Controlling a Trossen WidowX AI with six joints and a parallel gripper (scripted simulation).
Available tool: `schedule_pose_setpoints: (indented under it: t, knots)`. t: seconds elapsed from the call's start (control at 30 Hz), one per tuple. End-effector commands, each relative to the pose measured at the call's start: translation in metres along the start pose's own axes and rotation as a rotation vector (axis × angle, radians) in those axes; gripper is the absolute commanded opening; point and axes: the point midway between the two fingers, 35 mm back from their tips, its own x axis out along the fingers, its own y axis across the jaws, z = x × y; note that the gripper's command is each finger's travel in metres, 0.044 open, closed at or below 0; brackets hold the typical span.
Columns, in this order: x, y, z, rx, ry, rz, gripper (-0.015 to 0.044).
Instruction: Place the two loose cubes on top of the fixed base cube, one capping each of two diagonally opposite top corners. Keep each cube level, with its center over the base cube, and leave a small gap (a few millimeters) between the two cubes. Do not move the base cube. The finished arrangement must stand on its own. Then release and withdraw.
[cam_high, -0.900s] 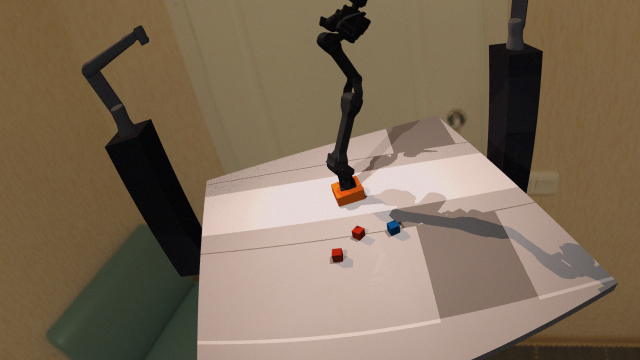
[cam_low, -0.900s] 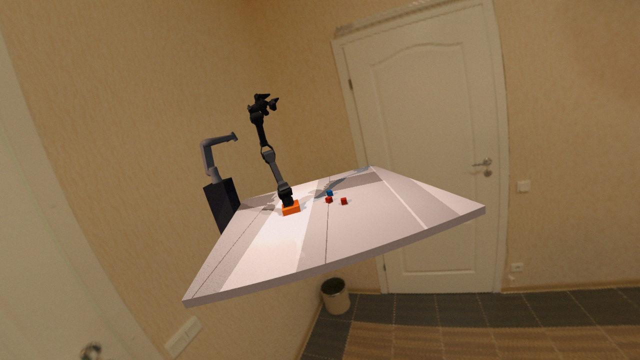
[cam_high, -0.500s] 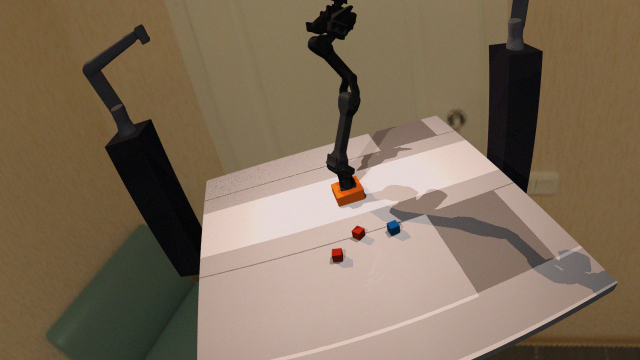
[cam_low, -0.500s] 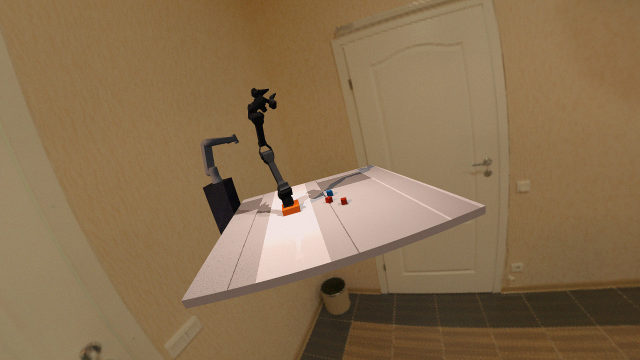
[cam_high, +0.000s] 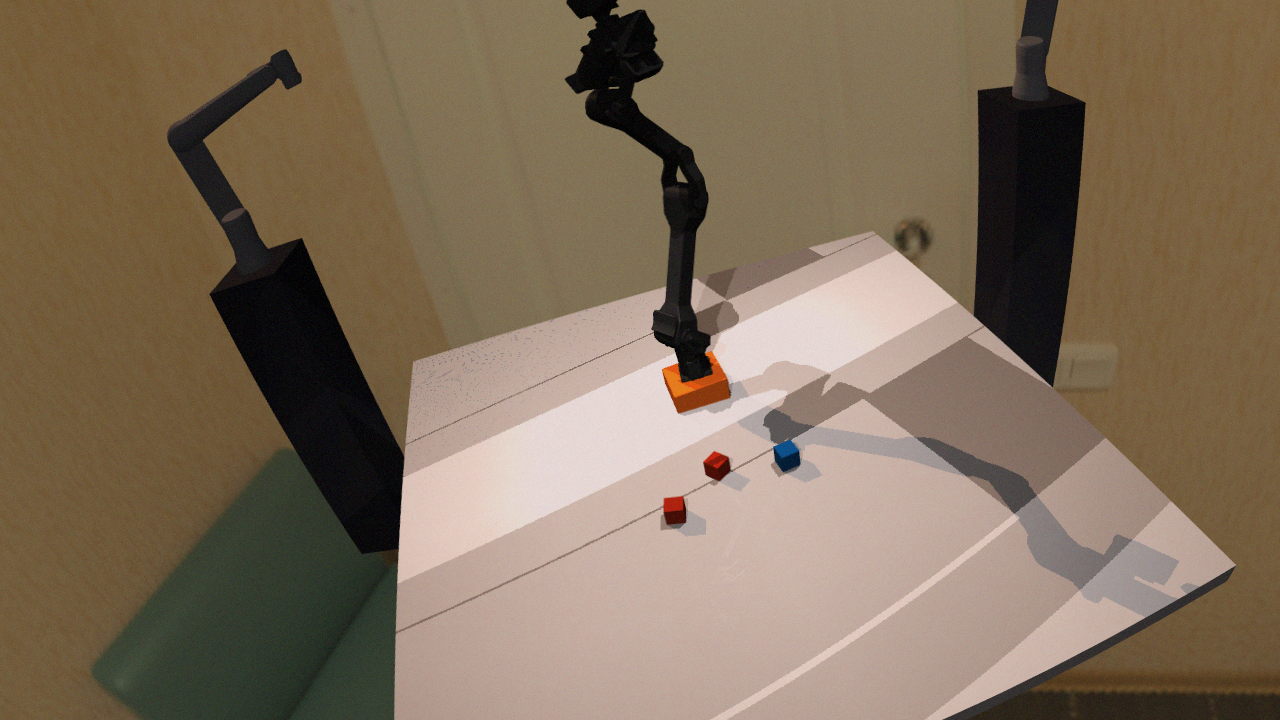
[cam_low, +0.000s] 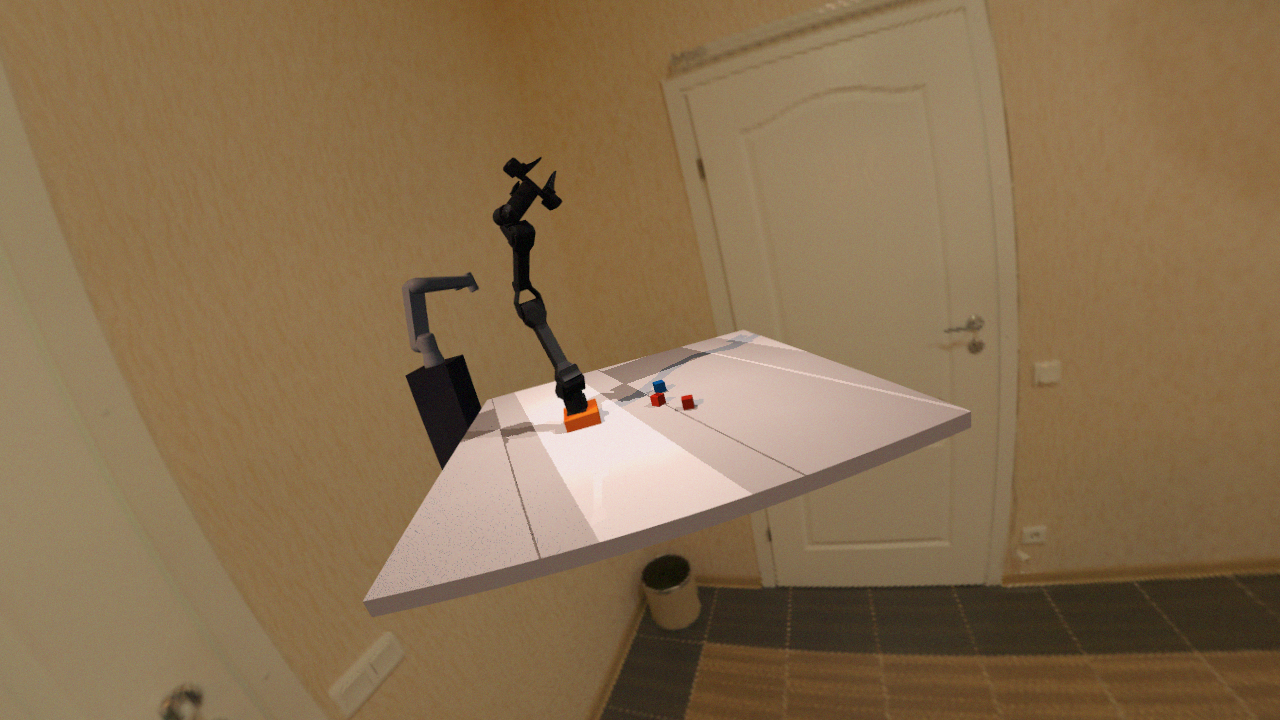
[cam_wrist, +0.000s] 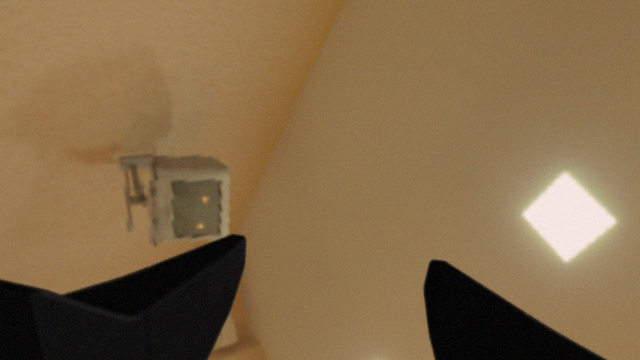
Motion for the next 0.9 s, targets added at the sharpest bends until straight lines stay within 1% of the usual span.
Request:
schedule_pose_setpoints:
  t: [0.0, 0.2, 0.43, 0.63, 0.87]
  knots:
    - [-0.001, 0.0, -0.031, 0.163, 0.046, -0.039, 0.0265]
    - [-0.004, 0.009, -0.08, 0.406, 0.124, -0.087, 0.0265]
    - [-0.006, 0.033, -0.134, 0.68, 0.229, -0.133, 0.0265]
    - [-0.01, 0.064, -0.178, 0.905, 0.333, -0.163, 0.0265]
    - [-0.015, 0.111, -0.222, 1.151, 0.475, -0.186, 0.0265]
